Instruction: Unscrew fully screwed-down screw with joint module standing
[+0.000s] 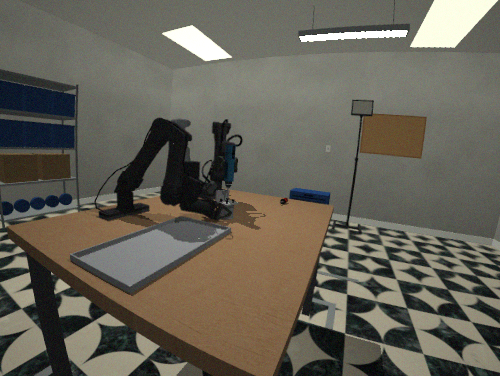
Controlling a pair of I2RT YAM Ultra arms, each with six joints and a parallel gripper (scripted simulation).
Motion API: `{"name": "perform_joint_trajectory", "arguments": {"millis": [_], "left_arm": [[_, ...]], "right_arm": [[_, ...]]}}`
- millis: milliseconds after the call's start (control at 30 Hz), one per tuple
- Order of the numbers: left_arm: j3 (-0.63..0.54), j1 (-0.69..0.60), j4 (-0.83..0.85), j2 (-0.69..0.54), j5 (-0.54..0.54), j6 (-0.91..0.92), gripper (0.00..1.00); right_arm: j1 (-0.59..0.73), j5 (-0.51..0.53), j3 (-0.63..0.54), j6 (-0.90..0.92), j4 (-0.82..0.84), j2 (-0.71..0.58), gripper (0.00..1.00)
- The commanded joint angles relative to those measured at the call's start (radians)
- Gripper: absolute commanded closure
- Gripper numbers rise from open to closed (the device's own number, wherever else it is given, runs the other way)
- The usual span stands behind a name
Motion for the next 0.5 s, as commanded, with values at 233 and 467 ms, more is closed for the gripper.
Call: {"name": "perform_joint_trajectory", "arguments": {"millis": [233,467], "left_arm": [[0.021,0.006,0.056,0.010,0.007,-0.005,0.58],[0.029,0.006,0.037,-0.035,0.007,-0.006,0.58]], "right_arm": [[0.012,-0.002,0.029,-0.002,-0.016,0.022,0.41],[0.012,-0.002,0.029,-0.002,-0.016,0.022,0.41]]}}
